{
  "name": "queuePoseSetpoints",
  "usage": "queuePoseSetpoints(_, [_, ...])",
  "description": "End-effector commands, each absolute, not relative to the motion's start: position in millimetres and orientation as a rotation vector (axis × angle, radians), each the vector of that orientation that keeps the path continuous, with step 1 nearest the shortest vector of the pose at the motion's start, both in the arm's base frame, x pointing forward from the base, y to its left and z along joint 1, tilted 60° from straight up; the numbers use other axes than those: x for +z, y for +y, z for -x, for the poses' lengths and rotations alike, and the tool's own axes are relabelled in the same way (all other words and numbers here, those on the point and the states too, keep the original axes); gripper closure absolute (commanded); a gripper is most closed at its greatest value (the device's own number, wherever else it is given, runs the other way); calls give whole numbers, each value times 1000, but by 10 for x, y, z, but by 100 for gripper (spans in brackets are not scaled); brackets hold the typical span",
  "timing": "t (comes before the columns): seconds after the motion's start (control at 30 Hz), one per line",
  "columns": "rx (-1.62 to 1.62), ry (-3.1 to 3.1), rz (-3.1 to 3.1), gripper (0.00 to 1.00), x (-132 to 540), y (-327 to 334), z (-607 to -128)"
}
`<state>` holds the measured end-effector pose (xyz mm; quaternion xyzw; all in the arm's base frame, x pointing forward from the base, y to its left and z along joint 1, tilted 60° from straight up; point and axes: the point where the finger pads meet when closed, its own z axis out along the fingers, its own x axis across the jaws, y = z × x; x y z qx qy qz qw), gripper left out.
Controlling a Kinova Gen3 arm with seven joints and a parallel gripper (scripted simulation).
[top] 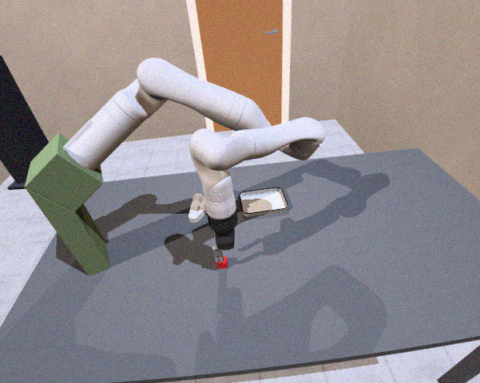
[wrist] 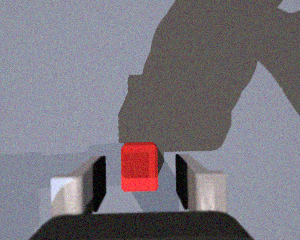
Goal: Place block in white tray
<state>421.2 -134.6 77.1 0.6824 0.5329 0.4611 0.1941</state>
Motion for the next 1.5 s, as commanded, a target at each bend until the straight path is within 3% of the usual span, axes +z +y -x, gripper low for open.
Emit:
queuePoseSetpoints(0.0, [1293,1492,-1914,16,735,-1335,-4280])
queuePoseSetpoints(1.47, [1291,1493,-1914,16,679,-1316,-4376])
